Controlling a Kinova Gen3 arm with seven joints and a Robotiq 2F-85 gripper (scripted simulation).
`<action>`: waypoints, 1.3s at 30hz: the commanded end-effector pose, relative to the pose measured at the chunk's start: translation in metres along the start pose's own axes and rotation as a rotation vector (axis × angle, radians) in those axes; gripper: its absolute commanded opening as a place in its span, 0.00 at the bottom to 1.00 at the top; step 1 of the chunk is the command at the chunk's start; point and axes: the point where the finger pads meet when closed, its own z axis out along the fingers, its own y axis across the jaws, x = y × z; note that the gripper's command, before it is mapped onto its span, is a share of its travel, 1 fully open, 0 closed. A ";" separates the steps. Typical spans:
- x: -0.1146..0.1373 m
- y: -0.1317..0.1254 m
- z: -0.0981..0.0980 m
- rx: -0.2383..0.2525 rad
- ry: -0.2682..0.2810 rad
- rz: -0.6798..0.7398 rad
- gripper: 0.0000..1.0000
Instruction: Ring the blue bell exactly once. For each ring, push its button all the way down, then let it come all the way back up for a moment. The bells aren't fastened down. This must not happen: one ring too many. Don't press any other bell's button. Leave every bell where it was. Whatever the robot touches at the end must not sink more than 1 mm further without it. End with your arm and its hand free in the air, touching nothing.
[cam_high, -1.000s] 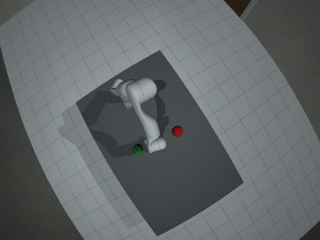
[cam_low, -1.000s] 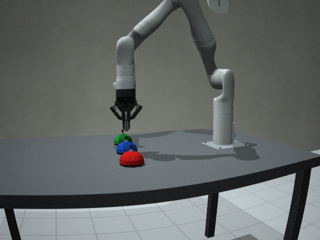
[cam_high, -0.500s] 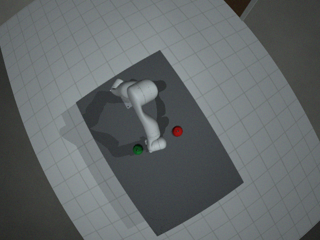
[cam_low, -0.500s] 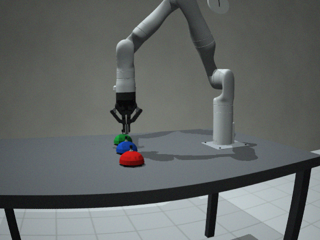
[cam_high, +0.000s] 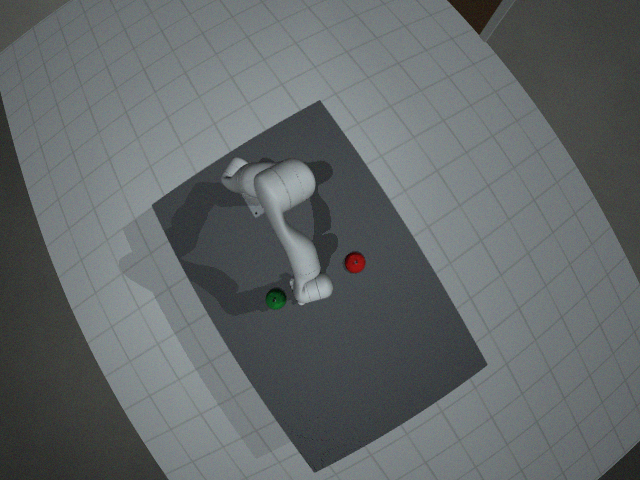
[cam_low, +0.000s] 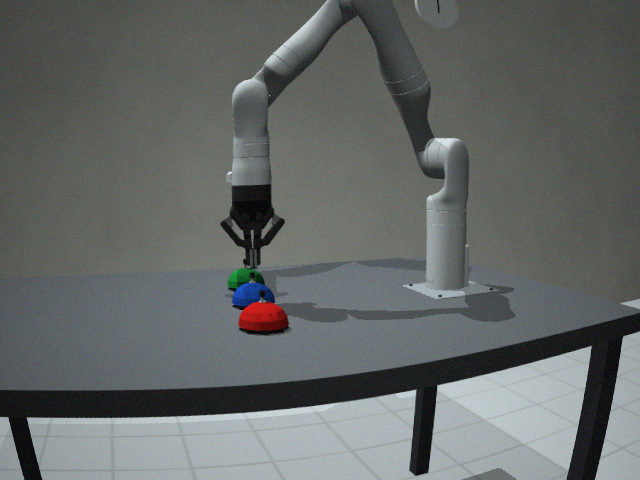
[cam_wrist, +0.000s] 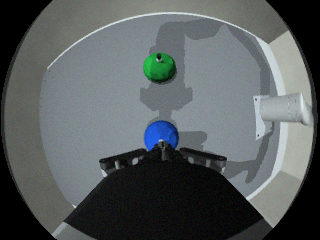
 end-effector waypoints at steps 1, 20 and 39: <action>-0.001 0.000 0.001 0.001 -0.002 0.000 0.00; -0.001 0.000 0.001 0.001 -0.002 0.000 0.00; 0.000 -0.003 0.001 0.003 -0.003 0.001 0.00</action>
